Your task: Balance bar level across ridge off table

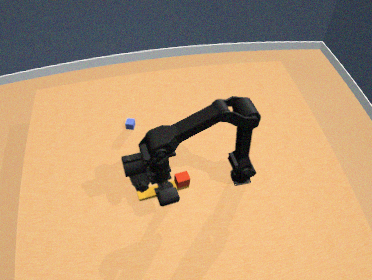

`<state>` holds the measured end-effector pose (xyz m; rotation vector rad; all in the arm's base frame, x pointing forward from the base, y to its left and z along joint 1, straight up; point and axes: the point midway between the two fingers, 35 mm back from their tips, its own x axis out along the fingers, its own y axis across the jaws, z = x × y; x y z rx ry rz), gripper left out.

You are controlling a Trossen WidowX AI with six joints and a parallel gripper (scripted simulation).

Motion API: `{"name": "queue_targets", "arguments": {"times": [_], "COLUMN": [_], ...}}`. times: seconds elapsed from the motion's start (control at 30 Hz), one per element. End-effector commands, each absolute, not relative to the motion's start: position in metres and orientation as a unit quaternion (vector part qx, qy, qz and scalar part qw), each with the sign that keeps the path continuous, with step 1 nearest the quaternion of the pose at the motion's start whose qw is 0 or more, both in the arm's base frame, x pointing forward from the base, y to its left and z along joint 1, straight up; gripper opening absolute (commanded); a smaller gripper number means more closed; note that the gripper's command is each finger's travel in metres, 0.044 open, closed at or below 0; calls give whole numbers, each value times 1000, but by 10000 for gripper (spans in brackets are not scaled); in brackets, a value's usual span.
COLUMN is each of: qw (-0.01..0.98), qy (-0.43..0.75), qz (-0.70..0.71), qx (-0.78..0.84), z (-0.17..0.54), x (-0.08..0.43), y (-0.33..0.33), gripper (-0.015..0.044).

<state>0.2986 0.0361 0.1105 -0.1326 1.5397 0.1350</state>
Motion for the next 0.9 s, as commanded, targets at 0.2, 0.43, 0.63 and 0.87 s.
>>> {"name": "queue_targets", "arguments": {"times": [0.2,0.43,0.63,0.87], "qw": [714,714,714,714], "qy": [695,695,695,695], "qz": [61,61,61,61], "qx": [-60,-60,-60,-60], "z": [109,109,108,108], "x": [299,299,299,299], "y": [36,36,36,36], "gripper": [0,0,0,0]}}
